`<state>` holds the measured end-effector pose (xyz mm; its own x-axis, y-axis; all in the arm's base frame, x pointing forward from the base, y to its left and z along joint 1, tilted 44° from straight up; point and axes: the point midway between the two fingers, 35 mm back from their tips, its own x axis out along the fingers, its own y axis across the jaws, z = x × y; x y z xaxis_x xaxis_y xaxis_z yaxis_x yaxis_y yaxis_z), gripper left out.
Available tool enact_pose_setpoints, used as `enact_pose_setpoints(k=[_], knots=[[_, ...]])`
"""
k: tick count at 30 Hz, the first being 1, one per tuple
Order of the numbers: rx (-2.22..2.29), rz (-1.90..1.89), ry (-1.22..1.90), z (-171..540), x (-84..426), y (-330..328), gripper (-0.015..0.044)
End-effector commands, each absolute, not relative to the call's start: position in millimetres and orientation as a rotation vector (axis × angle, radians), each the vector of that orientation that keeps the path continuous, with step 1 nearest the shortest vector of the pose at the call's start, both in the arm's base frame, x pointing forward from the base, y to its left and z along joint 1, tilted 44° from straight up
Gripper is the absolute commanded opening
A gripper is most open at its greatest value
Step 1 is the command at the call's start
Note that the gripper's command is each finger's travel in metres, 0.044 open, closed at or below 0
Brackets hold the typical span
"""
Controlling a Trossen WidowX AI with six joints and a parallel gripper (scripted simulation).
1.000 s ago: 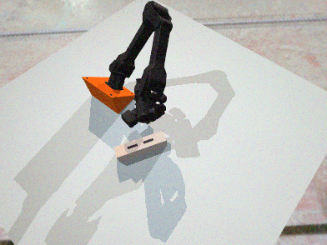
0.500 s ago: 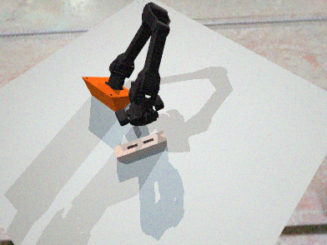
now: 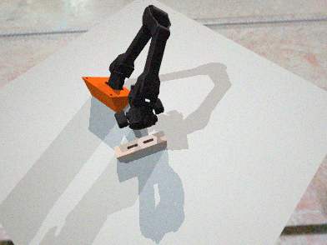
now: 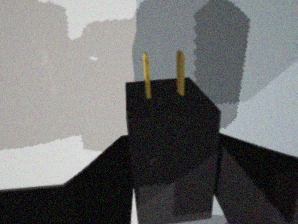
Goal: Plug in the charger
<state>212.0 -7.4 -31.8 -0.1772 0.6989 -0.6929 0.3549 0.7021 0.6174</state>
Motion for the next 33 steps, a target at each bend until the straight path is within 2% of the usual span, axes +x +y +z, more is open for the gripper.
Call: enact_pose_setpoints(k=[1, 33], knots=[[0.837, 0.371, 1.783, -33.6, 218.4, -10.3, 0.0000], [0.874, 0.330, 1.798, -46.7, 244.4, -17.1, 0.0000]])
